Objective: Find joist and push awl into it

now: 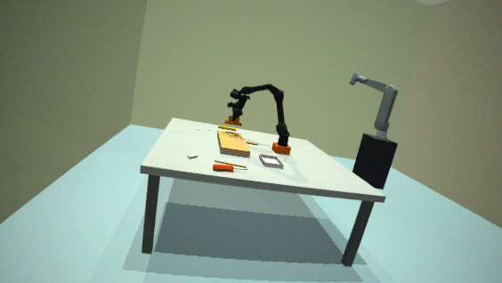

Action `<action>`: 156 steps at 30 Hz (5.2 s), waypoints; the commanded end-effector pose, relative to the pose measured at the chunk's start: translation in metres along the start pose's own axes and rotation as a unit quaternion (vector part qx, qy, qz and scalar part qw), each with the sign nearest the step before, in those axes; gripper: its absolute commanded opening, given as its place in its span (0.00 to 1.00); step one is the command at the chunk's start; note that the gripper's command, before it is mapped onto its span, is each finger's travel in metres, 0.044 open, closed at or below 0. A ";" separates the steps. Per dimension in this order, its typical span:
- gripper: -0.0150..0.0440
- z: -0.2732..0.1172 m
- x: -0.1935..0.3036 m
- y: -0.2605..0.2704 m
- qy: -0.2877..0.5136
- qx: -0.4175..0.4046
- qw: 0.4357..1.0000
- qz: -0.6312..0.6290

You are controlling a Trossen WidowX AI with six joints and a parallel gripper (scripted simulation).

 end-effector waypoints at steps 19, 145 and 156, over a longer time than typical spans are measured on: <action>0.25 0.033 0.007 0.000 -0.002 0.003 1.000 0.001; 0.25 0.068 -0.039 0.260 -0.005 -0.010 1.000 0.006; 0.25 0.068 -0.046 0.289 -0.005 -0.011 1.000 0.007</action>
Point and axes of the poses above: the point midway between the two fingers, 35 mm back from their tips, its own z axis out along the fingers, its own y axis across the jaws, x = y × z, the point moved 1 cm from there along -z, back along the fingers, and after that the axes turned 12 degrees about -z, right-handed, at the moved point
